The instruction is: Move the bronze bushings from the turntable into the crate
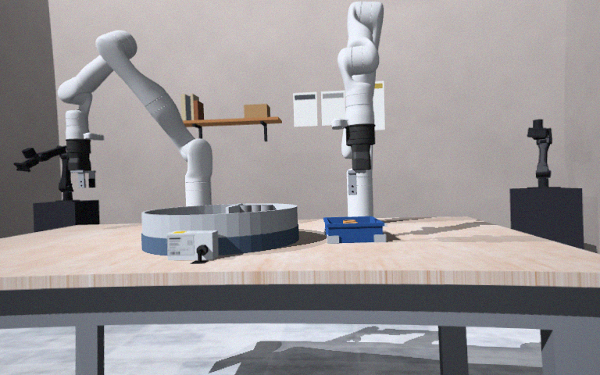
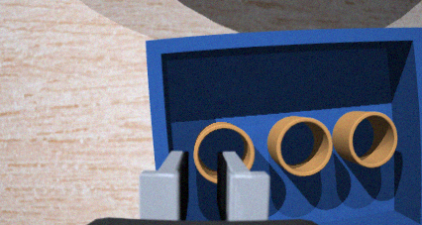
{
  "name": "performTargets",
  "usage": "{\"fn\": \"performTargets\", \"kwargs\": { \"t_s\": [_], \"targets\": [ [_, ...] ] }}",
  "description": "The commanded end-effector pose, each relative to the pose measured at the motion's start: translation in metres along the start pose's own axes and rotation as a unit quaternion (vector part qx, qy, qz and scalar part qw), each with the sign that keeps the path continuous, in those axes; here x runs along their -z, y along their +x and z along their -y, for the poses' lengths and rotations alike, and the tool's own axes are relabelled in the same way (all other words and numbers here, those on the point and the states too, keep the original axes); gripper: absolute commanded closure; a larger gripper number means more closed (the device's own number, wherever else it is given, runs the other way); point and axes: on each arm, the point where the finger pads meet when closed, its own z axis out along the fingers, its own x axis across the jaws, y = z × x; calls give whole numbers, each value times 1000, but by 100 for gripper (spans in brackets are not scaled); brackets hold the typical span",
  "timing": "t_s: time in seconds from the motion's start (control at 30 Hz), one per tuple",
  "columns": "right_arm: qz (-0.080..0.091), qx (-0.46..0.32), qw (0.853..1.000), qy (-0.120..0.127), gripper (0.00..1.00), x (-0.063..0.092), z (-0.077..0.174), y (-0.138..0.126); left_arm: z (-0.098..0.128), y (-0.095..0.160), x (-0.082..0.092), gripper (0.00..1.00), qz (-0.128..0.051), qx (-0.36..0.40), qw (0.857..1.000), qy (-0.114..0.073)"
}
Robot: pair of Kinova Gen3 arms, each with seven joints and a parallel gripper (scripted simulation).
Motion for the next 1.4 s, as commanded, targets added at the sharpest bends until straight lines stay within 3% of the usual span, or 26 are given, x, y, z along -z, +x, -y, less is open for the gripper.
{"fn": "performTargets", "kwargs": {
  "t_s": [0.0, 0.03, 0.37, 0.7, 0.87, 1.37],
  "targets": [
    [0, 0, 1000, -1, 0, 1, 0, 0, 0, 0, 1, 62, 1, 0, 1000, 0],
    [0, 0, 1000, -1, 0, 1, 0, 0, 0, 0, 1, 0, 1, 0, 1000, 0],
    [0, 0, 1000, -1, 0, 1, 0, 0, 0, 0, 16, 0, 1, 0, 1000, 0],
    [0, 0, 1000, -1, 0, 1, 0, 0, 0, 0, 70, 0, 1, 0, 1000, 0],
    [0, 0, 1000, -1, 0, 1, 0, 0, -1, 0, 89, 0, 1, 0, 1000, 0],
    [0, 0, 1000, -1, 0, 1, 0, 0, -1, 0, 95, 0, 1, 0, 1000, 0]
  ]
}}
